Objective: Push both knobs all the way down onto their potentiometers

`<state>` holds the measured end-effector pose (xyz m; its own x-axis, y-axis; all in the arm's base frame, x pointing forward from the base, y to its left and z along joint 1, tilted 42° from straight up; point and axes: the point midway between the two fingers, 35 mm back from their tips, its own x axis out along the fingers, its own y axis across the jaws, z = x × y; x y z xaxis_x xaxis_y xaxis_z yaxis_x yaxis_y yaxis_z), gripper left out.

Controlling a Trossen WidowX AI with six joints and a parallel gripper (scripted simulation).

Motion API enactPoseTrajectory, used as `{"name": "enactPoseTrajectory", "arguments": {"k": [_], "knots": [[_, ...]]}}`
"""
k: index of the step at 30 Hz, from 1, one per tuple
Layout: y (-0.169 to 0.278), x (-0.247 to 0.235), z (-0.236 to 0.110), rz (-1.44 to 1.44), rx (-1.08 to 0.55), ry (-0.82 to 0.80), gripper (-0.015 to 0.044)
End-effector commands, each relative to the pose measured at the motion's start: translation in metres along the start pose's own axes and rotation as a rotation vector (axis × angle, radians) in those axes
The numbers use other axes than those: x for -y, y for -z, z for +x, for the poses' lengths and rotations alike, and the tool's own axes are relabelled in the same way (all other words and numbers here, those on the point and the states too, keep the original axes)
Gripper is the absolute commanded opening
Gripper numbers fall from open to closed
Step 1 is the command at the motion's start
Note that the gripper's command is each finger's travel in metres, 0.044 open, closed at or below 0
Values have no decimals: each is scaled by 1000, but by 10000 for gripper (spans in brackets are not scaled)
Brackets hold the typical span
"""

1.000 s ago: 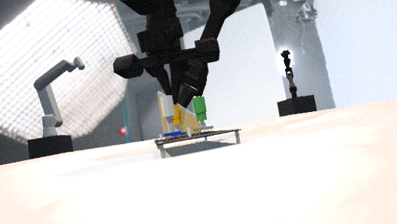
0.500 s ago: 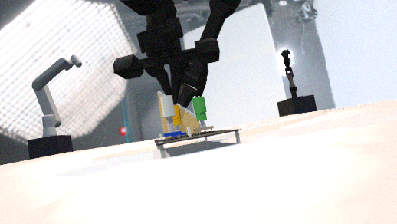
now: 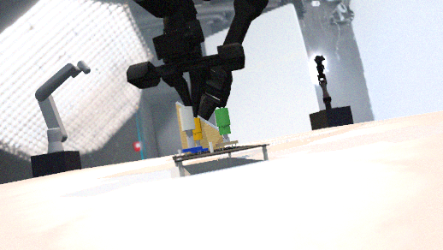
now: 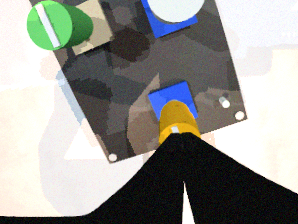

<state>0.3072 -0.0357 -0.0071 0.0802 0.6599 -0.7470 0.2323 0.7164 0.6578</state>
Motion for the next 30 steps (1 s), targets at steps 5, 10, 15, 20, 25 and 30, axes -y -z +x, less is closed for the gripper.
{"name": "enactPoseTrajectory", "arguments": {"k": [5, 10, 15, 20, 25, 30], "knots": [[-2, -3, 14, -14, -12, 3, 0], [-2, -3, 14, -14, -12, 3, 0], [-2, -3, 14, -14, -12, 3, 0], [-2, -3, 16, -14, -12, 3, 0], [-2, -3, 16, -14, -12, 3, 0], [-2, -3, 17, -14, -12, 3, 0]]}}
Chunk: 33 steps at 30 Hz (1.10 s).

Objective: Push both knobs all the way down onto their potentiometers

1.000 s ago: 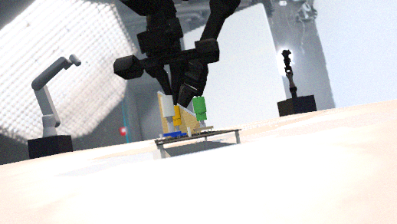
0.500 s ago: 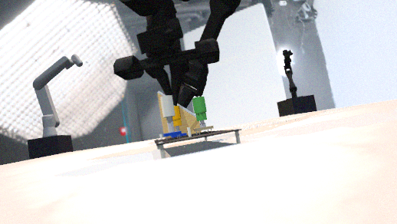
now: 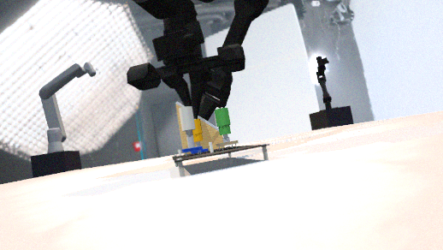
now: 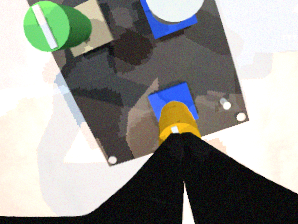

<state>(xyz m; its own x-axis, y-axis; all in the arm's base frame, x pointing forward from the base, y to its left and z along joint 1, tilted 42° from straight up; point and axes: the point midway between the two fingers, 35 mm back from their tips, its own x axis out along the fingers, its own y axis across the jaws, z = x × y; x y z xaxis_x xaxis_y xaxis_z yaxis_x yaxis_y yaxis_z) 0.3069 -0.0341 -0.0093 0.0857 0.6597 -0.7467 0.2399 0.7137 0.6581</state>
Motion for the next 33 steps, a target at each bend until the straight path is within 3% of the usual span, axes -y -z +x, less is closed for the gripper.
{"name": "enactPoseTrajectory", "arguments": {"k": [1, 33], "knots": [[-2, -3, 14, -22, -17, 4, 0], [-2, -3, 18, -22, -17, 4, 0]]}}
